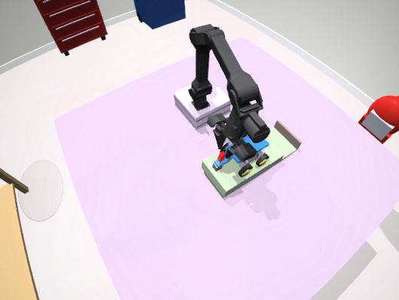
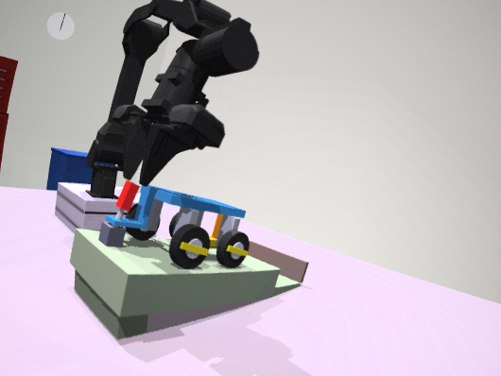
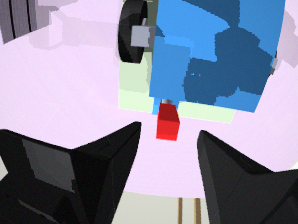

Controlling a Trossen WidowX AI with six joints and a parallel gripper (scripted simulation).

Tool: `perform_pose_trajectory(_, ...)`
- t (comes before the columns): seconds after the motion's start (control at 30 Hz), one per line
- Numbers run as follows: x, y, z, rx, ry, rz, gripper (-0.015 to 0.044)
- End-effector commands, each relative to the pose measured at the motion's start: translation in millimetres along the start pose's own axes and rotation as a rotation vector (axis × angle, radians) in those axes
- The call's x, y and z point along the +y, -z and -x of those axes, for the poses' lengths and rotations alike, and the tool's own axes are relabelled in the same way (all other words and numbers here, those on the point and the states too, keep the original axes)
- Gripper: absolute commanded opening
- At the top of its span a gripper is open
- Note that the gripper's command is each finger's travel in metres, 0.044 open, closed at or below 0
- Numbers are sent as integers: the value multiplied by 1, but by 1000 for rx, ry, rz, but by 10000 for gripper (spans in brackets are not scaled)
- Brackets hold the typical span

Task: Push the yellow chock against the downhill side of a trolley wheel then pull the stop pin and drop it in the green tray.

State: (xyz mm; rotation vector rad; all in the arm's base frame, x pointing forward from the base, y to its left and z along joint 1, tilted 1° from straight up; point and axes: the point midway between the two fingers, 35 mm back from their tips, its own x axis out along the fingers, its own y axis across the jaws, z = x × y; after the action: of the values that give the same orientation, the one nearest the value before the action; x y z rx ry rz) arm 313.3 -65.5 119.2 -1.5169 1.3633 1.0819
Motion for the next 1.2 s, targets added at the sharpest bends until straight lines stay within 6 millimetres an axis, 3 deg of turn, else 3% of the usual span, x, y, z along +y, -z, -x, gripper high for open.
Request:
perform_pose_trajectory(0.0,1,0,-3,2,-5,4,190)
perform_pose_trajectory(1.13,2,0,-42,3,-5,4,190)
perform_pose_trajectory(1.17,0,0,-39,3,0,1,164)
